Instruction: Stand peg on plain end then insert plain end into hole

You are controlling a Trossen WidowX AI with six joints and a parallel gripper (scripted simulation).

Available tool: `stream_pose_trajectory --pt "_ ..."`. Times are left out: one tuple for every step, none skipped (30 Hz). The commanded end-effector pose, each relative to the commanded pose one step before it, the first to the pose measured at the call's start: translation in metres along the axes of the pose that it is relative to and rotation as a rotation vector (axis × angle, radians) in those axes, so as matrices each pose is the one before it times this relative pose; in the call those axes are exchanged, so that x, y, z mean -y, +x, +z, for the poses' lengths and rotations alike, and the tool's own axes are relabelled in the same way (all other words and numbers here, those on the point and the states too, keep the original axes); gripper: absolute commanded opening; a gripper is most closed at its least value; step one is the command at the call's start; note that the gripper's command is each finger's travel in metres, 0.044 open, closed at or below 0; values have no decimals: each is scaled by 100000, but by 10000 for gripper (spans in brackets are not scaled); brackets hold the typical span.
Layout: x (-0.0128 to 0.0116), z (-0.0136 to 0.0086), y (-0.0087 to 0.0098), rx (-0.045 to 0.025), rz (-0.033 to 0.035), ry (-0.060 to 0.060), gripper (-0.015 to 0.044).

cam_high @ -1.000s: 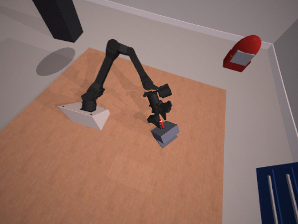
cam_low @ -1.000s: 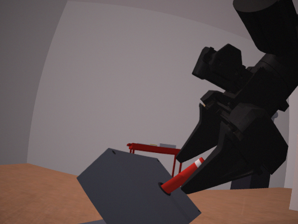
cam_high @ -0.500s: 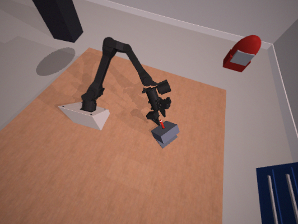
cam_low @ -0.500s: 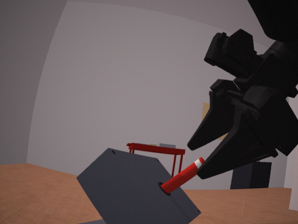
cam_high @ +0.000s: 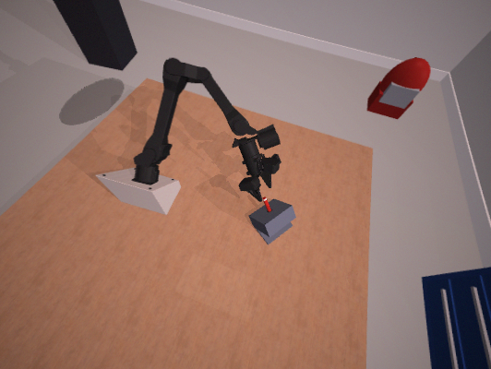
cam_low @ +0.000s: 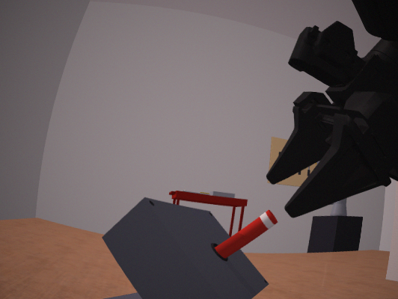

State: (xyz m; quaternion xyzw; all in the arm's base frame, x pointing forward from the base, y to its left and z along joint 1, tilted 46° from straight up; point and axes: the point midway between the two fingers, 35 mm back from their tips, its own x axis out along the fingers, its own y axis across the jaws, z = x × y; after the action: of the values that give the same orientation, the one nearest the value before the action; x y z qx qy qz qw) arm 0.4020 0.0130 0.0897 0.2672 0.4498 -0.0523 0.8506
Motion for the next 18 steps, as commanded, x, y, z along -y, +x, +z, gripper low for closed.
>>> stream_pose_trajectory --pt "21 20 -589 -57 154 -259 440" --pt "-3 7 -144 18 -6 12 440" --pt "-3 7 -144 18 -6 12 440" --pt "-3 6 -144 18 -6 12 440" --pt "-3 6 -144 18 -7 12 440" --pt "-3 6 -144 18 -7 12 440" --pt "-3 6 -145 18 -7 12 440" --pt "-3 5 -145 18 -7 12 440" --pt "-3 5 -145 18 -7 12 440" --pt "-2 5 -145 18 -7 12 440" --pt "-2 5 -145 18 -7 12 440" --pt "-2 4 -145 18 -7 12 440" --pt "-2 3 -145 18 -7 12 440" --pt "-2 4 -146 18 -7 12 440" --pt "-2 3 -146 18 -7 12 440" --pt "-2 2 -146 18 -7 12 440" --pt "-2 1 -146 18 -7 12 440" --pt "-1 0 -147 18 -7 12 440"
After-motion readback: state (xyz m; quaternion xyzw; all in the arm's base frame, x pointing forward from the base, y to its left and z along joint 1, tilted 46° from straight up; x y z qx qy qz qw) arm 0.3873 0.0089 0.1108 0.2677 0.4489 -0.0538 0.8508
